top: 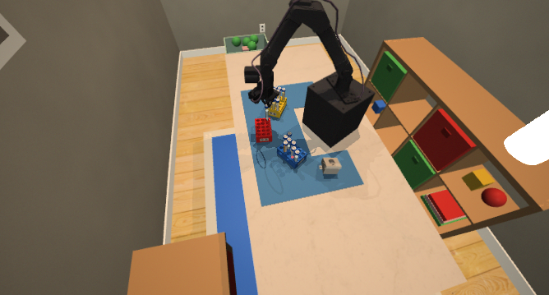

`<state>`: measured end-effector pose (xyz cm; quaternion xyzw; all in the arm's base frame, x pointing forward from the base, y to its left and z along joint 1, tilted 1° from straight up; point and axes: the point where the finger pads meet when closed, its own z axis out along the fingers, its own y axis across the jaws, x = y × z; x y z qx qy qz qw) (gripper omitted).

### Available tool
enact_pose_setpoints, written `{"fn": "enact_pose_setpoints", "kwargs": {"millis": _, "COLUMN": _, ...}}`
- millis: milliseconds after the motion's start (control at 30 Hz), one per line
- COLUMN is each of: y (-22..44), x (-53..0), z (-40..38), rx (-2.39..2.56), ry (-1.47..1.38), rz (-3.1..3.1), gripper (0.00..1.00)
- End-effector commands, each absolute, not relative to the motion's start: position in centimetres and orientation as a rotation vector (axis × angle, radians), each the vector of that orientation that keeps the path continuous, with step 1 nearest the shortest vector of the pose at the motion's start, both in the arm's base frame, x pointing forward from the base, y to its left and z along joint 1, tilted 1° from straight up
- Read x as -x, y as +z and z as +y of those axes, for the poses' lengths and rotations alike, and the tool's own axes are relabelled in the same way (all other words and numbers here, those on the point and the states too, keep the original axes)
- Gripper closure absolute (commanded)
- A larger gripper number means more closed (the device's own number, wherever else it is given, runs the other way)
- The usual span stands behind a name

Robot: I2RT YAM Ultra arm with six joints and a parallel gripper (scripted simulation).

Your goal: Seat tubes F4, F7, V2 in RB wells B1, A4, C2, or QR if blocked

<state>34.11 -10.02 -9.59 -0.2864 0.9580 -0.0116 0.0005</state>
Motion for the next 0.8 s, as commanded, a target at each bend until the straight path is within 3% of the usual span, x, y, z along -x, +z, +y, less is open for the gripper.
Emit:
{"fn": "enact_pose_setpoints", "kwargs": {"millis": 0, "y": -10.3, "x": -33.7, "z": -10.1, "rx": 0.899, "ry": -0.019, "rz": 3.012, "gripper": 1.00}}
{"fn": "enact_pose_setpoints", "kwargs": {"millis": 767, "y": -11.4, "x": -33.5, "z": -10.2, "rx": 0.896, "ry": -0.017, "rz": 3.015, "gripper": 1.00}}
